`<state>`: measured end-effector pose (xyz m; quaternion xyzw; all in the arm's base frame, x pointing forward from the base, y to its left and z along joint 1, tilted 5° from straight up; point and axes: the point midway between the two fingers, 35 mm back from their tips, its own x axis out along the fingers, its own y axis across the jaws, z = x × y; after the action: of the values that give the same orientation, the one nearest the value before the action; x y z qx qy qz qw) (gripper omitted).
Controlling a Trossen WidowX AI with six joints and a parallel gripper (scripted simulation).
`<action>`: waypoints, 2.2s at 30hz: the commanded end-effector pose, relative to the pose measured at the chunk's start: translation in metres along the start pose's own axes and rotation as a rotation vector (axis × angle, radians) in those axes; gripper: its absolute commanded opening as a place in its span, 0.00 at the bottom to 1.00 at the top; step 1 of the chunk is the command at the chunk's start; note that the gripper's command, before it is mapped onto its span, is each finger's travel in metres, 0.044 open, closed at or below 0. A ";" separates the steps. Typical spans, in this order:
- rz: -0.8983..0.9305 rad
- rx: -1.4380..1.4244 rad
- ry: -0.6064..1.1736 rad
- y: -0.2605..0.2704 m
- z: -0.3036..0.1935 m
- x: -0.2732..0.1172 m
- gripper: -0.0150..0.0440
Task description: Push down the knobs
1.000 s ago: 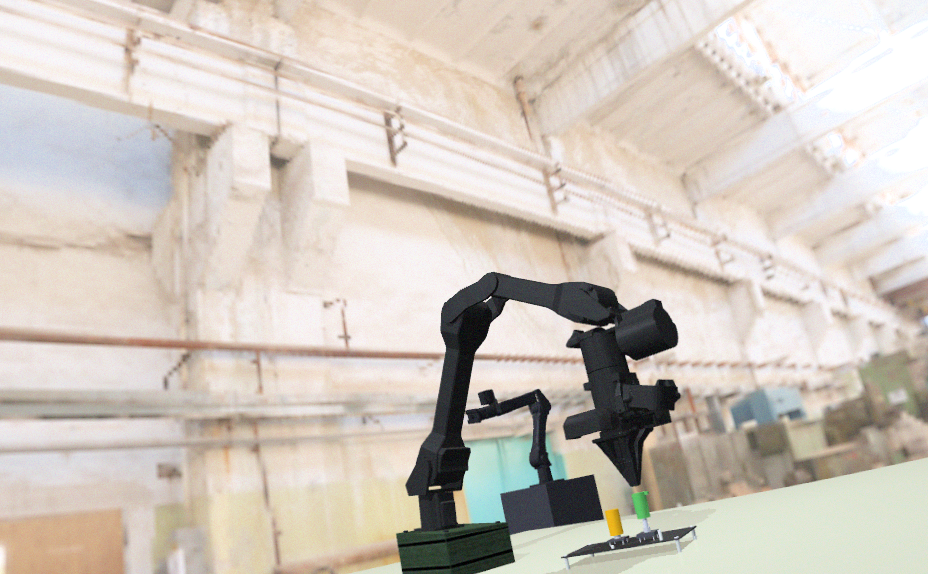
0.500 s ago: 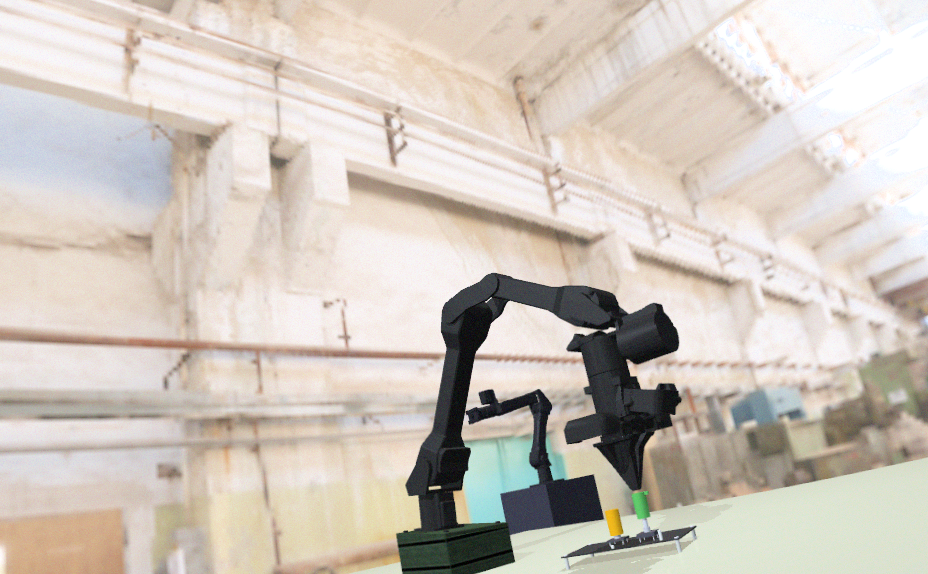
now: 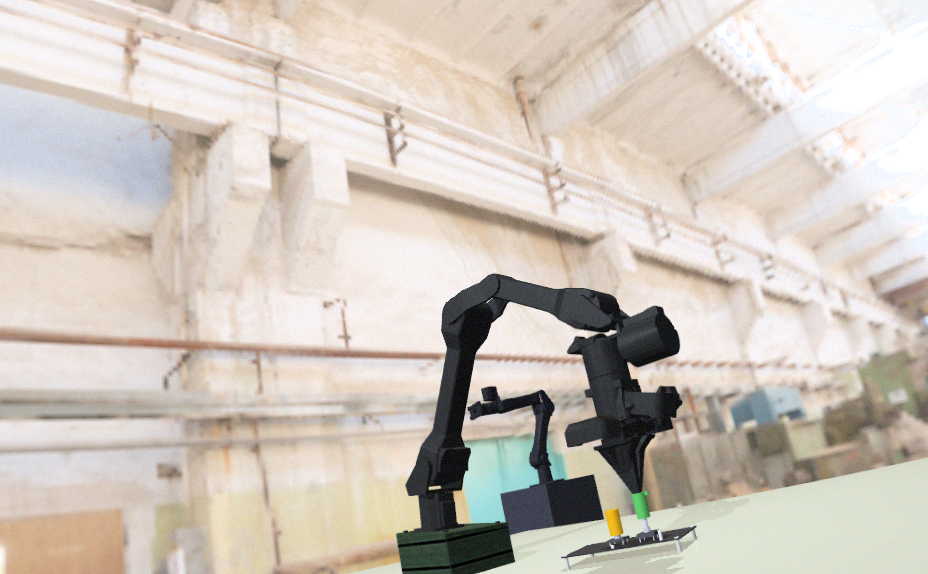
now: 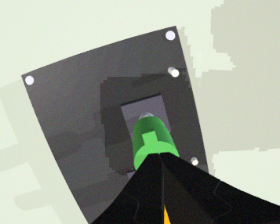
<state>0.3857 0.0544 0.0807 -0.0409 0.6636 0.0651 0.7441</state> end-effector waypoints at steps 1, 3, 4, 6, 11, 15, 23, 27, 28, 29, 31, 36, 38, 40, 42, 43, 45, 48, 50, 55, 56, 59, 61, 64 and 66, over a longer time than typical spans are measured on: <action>0.004 0.005 -0.003 0.001 0.001 0.001 0.25; 0.004 0.005 -0.003 0.001 0.001 0.000 0.25; 0.004 0.005 -0.003 0.001 0.001 0.000 0.25; 0.004 0.005 -0.003 0.001 0.001 0.000 0.25; 0.004 0.005 -0.003 0.001 0.001 0.000 0.25; 0.004 0.005 -0.003 0.001 0.001 0.000 0.25; 0.004 0.005 -0.003 0.001 0.001 0.004 0.25; 0.004 0.005 -0.003 0.001 0.001 0.004 0.25; 0.004 0.005 -0.003 0.001 0.001 0.004 0.25; 0.004 0.005 -0.003 0.001 0.001 0.004 0.25; 0.004 0.005 -0.003 0.001 0.001 0.004 0.25; 0.004 0.005 -0.003 0.001 0.001 0.008 0.25; 0.004 0.005 -0.003 0.001 0.001 0.008 0.25; 0.004 0.005 -0.003 0.001 0.001 0.008 0.25; 0.004 0.005 -0.003 0.001 0.001 0.008 0.25; 0.004 0.005 -0.003 0.001 0.001 0.008 0.25; 0.004 0.005 -0.003 0.001 0.001 0.008 0.25; 0.004 0.005 -0.003 0.001 0.001 0.009 0.25; 0.004 0.005 -0.003 0.001 0.001 0.011 0.25; 0.004 0.005 -0.003 0.001 0.001 0.012 0.25; 0.004 0.005 -0.003 0.001 0.001 0.012 0.25; 0.004 0.005 -0.003 0.001 0.001 0.012 0.25; 0.004 0.005 -0.003 0.001 0.001 0.012 0.25; 0.004 0.005 -0.003 0.001 0.001 0.014 0.25; 0.004 0.005 -0.003 0.001 0.000 0.016 0.25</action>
<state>0.3850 0.0544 0.0729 -0.0407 0.6631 0.0650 0.7446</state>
